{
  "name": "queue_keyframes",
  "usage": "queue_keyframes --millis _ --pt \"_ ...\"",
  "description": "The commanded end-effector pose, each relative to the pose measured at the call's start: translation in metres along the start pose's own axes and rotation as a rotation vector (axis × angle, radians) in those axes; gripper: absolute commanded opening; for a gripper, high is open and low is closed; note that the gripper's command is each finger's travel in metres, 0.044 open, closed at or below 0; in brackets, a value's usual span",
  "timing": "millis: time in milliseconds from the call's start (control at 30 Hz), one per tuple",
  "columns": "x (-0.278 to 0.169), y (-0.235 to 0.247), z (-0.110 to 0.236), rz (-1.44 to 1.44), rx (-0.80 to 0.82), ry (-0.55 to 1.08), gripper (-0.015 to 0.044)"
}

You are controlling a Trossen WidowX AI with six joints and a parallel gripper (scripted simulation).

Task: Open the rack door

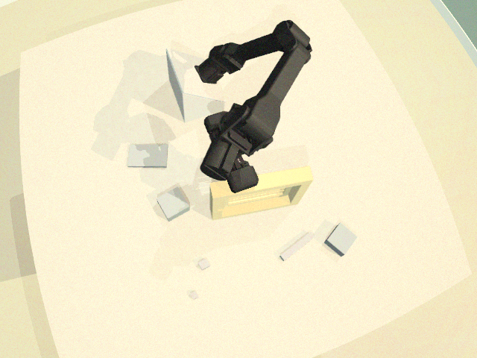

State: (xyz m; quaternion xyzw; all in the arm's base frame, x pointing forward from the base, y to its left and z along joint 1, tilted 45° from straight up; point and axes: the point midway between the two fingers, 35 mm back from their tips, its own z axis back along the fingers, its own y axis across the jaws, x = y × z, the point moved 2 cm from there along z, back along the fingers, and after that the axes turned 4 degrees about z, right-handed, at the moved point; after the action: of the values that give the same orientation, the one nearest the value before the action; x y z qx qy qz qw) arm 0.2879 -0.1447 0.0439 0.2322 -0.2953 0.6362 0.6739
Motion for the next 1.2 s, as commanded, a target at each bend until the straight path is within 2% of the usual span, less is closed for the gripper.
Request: queue_keyframes --millis 0,1000,1167 --pt "0.0002 -0.0003 0.0001 0.007 -0.002 -0.002 0.0225" --pt "0.0002 -0.0003 0.0001 0.007 -0.002 -0.002 0.0025" --pt "0.0006 0.0002 0.0001 -0.007 -0.002 -0.002 0.002"
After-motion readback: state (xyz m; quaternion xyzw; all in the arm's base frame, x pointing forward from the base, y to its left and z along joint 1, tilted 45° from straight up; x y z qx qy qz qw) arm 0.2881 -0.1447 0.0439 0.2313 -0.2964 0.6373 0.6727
